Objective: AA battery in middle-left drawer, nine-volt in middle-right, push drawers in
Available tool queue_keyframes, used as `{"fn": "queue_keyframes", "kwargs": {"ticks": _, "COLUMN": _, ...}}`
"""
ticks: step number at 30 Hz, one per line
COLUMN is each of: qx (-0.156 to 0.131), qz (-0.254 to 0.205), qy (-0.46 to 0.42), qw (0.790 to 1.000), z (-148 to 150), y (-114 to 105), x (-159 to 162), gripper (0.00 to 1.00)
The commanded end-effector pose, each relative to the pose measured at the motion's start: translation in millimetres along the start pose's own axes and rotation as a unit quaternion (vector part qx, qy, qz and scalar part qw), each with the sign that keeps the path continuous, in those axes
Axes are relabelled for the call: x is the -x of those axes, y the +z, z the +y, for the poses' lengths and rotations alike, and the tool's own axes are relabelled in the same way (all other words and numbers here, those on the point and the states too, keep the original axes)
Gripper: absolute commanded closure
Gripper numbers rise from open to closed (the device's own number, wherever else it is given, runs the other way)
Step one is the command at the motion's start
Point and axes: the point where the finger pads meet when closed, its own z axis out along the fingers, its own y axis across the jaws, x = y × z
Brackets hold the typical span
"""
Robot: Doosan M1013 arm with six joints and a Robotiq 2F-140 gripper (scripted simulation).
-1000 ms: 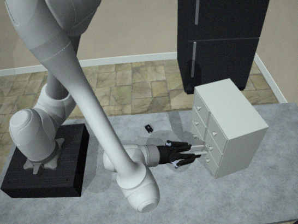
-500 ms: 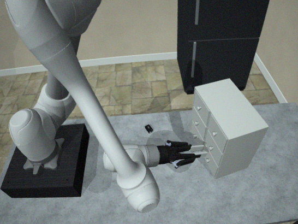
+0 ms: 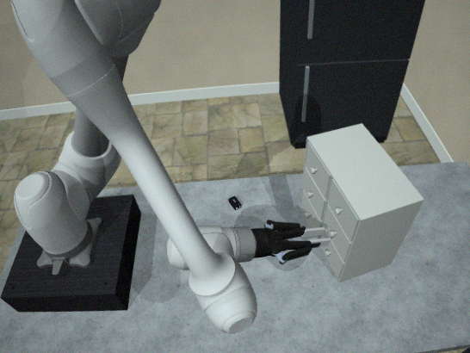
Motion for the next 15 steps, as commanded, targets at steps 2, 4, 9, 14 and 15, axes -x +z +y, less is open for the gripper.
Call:
{"fn": "queue_keyframes", "kwargs": {"ticks": 2, "qx": 0.000, "qz": 0.000, "qy": 0.000, "qw": 1.000, "z": 0.0, "y": 4.4, "x": -1.7, "gripper": 0.80}}
{"fn": "queue_keyframes", "kwargs": {"ticks": 4, "qx": 0.000, "qz": 0.000, "qy": 0.000, "qw": 1.000, "z": 0.0, "y": 6.1, "x": -2.4, "gripper": 0.80}}
{"fn": "queue_keyframes", "kwargs": {"ticks": 9, "qx": 0.000, "qz": 0.000, "qy": 0.000, "qw": 1.000, "z": 0.0, "y": 14.3, "x": -5.4, "gripper": 0.80}}
{"fn": "queue_keyframes", "kwargs": {"ticks": 14, "qx": 0.000, "qz": 0.000, "qy": 0.000, "qw": 1.000, "z": 0.0, "y": 20.3, "x": -7.6, "gripper": 0.80}}
{"fn": "queue_keyframes", "kwargs": {"ticks": 15, "qx": 0.000, "qz": 0.000, "qy": 0.000, "qw": 1.000, "z": 0.0, "y": 21.1, "x": -7.9, "gripper": 0.80}}
